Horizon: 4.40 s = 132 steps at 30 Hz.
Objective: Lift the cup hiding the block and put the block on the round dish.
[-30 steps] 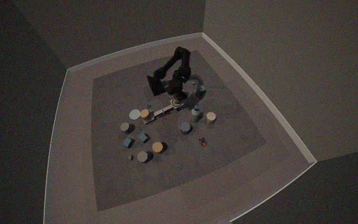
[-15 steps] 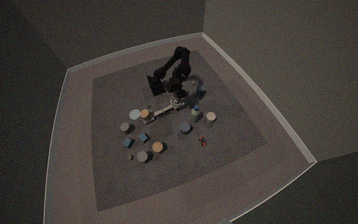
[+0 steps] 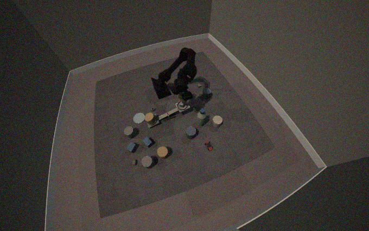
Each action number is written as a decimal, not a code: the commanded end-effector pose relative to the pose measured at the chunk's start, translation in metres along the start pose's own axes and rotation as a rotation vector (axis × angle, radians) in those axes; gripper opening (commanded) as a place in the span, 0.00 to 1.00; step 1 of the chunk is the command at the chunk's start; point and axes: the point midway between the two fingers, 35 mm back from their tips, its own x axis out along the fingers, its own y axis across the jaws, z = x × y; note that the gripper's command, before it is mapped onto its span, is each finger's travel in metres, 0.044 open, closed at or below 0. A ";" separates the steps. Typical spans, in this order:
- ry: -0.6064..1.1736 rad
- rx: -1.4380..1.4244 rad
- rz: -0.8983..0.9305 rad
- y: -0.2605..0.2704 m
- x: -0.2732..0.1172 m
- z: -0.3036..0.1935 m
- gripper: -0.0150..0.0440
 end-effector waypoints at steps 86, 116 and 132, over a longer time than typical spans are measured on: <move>0.005 -0.032 -0.005 -0.060 0.127 -0.115 0.25; 0.008 -0.037 -0.009 -0.061 0.144 -0.116 0.74; 0.003 -0.032 -0.005 -0.060 0.090 -0.114 1.00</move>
